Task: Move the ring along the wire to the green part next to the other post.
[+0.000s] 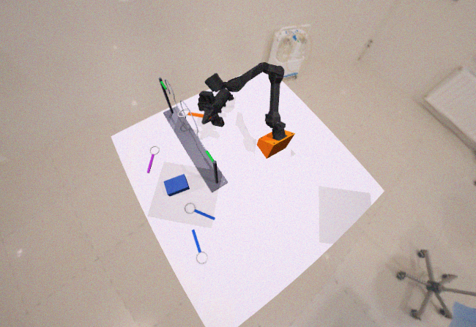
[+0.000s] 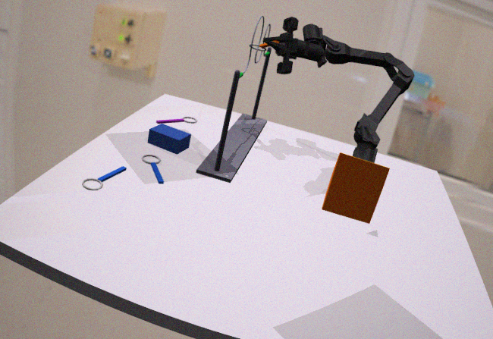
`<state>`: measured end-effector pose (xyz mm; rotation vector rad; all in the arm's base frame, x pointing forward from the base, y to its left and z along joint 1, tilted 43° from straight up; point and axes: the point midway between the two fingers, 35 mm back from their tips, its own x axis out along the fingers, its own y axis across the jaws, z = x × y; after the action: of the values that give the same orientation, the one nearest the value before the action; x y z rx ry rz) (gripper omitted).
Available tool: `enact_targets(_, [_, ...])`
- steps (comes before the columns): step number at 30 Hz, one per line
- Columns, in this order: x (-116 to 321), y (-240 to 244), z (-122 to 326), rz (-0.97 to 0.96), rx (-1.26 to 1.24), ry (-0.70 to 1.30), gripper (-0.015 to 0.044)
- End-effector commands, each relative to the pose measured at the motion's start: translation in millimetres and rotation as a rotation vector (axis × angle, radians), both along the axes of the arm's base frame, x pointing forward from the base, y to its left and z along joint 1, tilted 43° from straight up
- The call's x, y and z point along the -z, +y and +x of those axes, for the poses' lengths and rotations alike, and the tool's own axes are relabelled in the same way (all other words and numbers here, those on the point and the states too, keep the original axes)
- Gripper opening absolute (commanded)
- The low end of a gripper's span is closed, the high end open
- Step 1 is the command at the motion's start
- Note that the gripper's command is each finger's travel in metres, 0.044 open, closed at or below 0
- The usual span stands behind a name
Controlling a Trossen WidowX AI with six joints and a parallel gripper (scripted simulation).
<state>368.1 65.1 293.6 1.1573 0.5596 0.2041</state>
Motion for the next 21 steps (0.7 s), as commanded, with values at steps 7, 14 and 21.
enact_targets(7, [-8.7, 1.4, -0.4, -0.011, -0.004, -0.012, -0.015])
enact_targets(14, [-9.2, 1.5, -0.4, -0.035, -0.005, -0.013, -0.015])
enact_targets(21, [-8.6, 1.1, -0.4, -0.082, -0.006, -0.014, -0.015])
